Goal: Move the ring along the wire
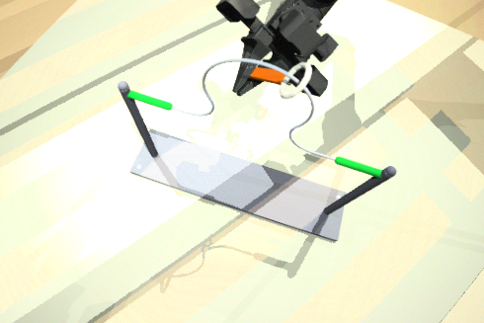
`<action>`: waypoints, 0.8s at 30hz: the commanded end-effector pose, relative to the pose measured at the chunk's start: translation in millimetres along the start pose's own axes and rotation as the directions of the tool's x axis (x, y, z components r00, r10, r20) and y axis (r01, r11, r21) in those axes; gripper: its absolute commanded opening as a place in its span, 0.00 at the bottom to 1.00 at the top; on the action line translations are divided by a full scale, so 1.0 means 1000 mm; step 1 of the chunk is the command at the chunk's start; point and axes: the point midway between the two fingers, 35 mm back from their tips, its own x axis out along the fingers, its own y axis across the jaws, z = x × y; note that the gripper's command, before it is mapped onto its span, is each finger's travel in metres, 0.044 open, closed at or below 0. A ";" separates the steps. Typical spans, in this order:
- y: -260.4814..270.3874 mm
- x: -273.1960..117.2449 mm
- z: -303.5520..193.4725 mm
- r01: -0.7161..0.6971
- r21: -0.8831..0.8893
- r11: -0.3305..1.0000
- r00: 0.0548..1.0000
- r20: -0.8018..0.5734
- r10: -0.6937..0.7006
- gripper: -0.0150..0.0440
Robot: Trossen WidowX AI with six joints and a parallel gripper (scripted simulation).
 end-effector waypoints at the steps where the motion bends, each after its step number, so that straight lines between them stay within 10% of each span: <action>1: -0.003 0.000 0.000 0.033 -0.054 0.998 0.999 0.009 -0.033 0.00; 24: -0.016 0.000 0.002 0.206 -0.336 0.919 0.978 0.080 -0.190 0.00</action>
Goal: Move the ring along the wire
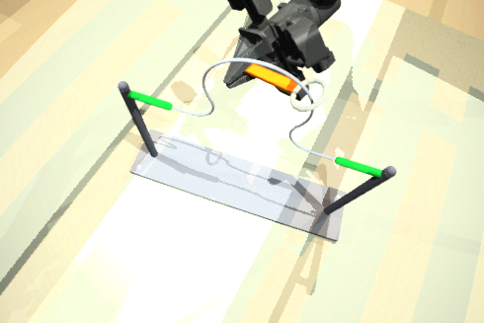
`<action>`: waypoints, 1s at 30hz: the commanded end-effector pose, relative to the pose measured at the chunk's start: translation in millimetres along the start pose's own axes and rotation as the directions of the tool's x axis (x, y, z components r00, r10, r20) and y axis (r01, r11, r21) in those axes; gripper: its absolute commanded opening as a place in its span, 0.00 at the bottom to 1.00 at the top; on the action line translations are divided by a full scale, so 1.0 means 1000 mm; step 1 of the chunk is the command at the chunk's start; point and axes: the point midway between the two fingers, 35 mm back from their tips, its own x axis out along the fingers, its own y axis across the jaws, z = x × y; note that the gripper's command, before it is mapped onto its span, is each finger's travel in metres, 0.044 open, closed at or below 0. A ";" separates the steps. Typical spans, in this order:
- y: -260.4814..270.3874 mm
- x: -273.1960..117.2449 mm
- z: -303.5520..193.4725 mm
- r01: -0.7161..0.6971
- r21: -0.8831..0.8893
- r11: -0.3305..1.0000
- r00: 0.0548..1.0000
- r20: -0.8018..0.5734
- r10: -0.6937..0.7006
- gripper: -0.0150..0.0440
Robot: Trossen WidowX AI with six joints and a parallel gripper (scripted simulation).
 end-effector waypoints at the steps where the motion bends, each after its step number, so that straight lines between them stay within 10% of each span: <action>1: -0.003 -0.001 -0.001 0.034 -0.053 0.998 0.999 0.006 -0.034 0.00; 30: -0.020 -0.001 0.003 0.249 -0.404 0.880 0.969 0.102 -0.227 0.00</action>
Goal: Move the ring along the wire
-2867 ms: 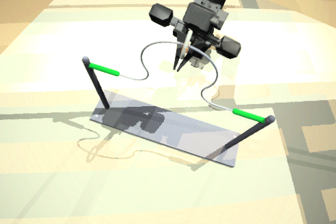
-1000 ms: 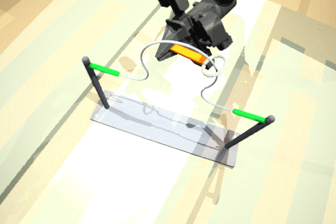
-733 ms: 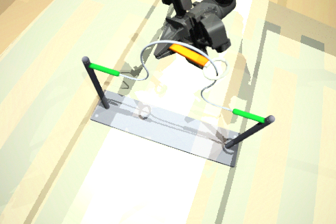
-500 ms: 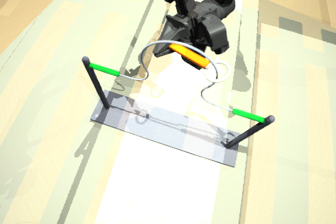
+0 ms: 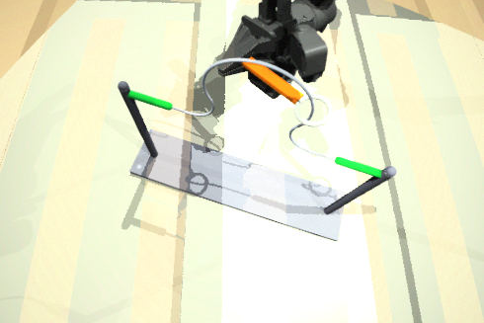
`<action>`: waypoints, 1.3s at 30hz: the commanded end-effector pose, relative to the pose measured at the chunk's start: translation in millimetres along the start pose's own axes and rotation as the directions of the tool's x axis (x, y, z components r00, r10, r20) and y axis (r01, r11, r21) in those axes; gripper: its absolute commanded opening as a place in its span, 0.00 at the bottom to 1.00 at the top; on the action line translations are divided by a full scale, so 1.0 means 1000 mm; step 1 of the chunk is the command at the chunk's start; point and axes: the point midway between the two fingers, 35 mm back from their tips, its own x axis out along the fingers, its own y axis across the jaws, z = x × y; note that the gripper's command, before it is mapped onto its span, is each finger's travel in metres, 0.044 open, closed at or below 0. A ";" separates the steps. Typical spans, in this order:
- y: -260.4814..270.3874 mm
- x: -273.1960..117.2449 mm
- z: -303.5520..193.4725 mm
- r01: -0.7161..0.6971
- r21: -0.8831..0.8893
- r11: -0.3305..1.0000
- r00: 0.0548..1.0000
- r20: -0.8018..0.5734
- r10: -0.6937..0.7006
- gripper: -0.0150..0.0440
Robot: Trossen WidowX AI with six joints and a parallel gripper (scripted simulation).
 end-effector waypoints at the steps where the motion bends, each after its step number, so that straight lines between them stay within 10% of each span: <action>1: -0.002 0.000 -0.001 0.032 -0.054 0.998 0.999 0.007 -0.031 0.00; 39: -0.014 0.001 0.001 0.263 -0.430 0.864 0.965 0.111 -0.239 0.00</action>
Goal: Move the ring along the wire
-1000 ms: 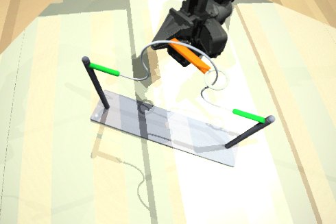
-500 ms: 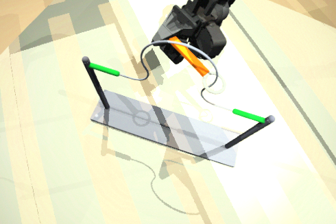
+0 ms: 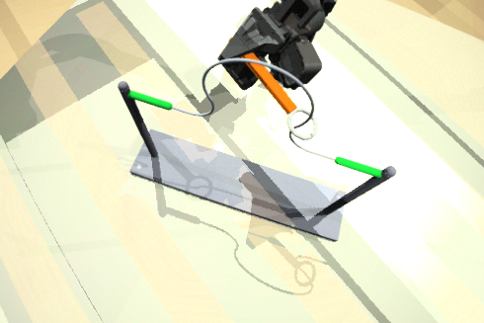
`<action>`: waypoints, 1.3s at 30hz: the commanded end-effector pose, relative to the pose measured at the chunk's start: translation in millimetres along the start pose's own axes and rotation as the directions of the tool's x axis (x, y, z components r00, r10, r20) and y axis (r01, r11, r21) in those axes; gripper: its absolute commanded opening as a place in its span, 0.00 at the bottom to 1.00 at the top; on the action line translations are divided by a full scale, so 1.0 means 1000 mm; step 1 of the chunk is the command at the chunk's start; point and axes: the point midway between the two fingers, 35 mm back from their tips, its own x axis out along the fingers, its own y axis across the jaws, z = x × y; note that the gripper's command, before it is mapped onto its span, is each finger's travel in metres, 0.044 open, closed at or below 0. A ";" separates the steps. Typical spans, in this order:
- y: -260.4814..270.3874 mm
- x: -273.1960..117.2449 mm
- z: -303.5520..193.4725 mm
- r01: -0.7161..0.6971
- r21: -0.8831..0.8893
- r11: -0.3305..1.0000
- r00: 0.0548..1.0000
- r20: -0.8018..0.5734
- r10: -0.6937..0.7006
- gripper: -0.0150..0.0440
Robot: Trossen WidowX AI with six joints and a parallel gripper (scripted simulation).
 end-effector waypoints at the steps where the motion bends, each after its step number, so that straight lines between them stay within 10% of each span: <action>1: 0.003 0.000 0.000 0.010 -0.021 1.000 1.000 0.004 -0.010 0.00; 39: 0.099 -0.024 0.020 -0.265 0.495 0.828 0.954 0.011 0.299 0.00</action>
